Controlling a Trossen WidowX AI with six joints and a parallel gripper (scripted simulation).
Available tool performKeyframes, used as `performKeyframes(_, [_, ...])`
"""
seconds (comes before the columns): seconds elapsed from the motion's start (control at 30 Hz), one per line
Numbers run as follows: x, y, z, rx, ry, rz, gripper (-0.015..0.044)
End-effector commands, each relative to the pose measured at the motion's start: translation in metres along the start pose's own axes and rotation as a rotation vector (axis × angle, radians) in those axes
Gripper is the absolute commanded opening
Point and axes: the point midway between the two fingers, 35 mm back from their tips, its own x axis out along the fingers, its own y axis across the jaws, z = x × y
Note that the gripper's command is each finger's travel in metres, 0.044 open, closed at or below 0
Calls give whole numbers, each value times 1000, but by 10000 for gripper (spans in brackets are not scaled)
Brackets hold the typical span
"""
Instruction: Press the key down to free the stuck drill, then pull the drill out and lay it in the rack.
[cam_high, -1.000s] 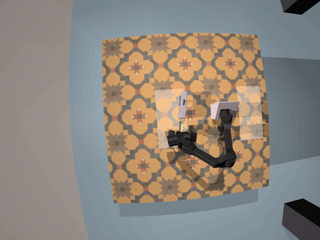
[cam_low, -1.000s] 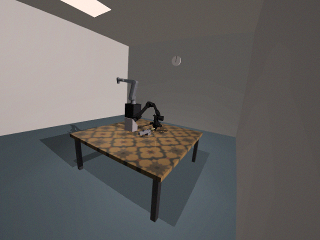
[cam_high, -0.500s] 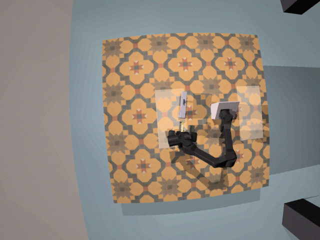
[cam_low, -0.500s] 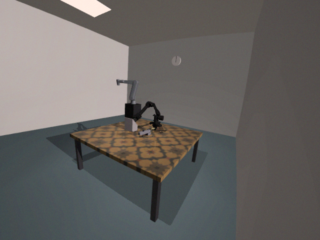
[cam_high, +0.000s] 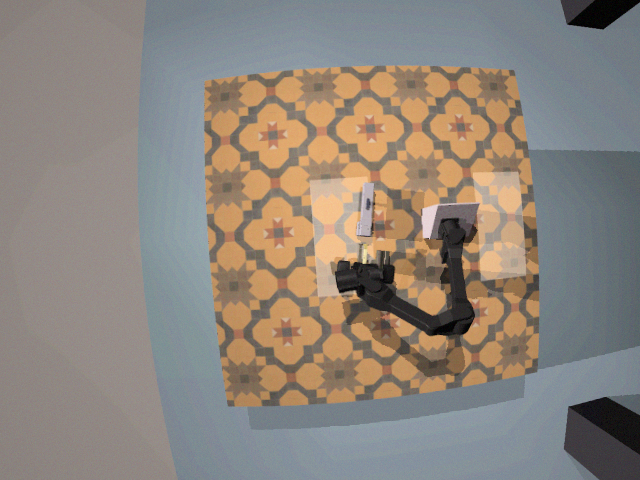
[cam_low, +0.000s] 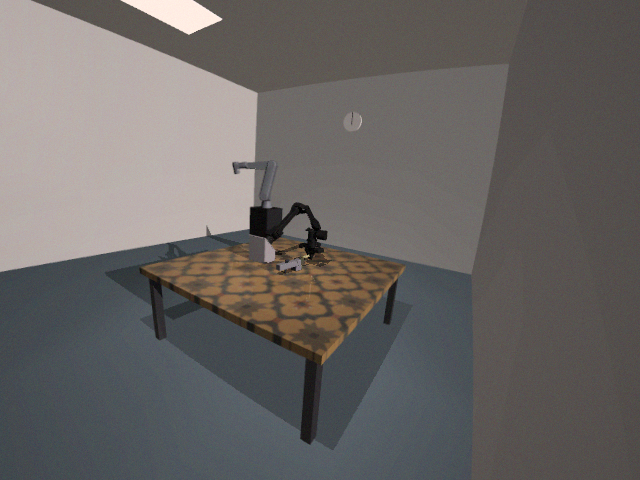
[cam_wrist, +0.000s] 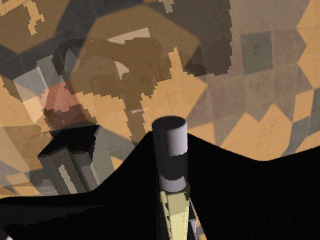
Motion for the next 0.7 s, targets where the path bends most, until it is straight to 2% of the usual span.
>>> performKeyframes(0.0, [-3, -1, 0, -1, -2, -4, 0])
performKeyframes(0.67, [-10, -1, -1, -1, -1, -4, 0])
